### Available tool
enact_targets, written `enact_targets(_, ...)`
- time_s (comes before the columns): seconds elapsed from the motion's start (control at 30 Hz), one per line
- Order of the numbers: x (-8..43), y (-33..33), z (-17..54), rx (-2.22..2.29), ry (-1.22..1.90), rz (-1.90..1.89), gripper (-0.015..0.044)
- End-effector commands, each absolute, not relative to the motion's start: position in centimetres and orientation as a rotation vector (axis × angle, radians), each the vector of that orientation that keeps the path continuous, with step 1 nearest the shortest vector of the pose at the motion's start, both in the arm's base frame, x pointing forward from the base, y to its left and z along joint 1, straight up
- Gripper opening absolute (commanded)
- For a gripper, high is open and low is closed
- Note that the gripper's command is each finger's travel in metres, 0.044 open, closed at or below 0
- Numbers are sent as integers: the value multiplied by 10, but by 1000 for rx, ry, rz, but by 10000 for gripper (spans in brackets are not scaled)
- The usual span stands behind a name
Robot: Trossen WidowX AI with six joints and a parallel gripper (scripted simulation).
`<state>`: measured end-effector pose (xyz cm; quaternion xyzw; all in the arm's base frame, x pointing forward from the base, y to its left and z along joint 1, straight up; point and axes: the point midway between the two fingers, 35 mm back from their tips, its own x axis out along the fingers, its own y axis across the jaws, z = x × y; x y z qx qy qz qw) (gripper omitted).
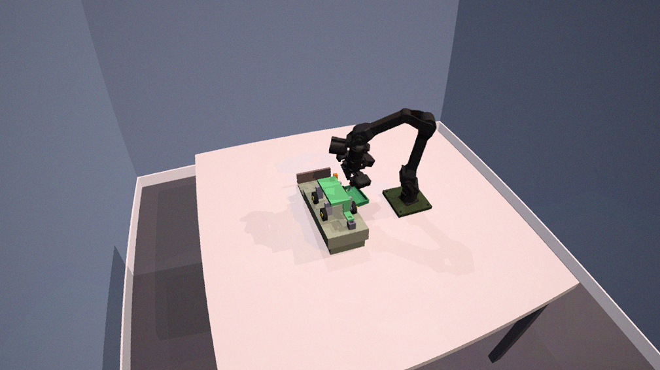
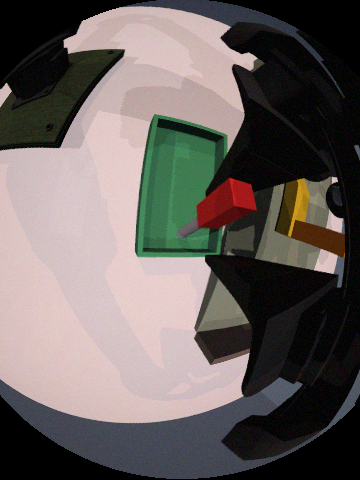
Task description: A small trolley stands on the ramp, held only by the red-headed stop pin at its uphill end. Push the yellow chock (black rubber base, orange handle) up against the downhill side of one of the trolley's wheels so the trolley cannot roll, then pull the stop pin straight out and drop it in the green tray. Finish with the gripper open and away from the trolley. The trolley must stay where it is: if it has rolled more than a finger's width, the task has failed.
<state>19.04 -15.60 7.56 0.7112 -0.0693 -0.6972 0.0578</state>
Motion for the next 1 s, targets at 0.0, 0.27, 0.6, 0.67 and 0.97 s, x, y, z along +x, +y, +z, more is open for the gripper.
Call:
enact_targets(0.0, 190, -153, 74, 2151, -215, -2120, 190)
enact_targets(0.27, 191, -149, 73, 2151, -215, -2120, 190)
enact_targets(0.6, 192, -145, 72, 2151, -215, -2120, 190)
enact_targets(0.67, 192, -144, 71, 2151, -215, -2120, 190)
enact_targets(0.97, 193, -140, 70, 2152, -214, -2121, 190)
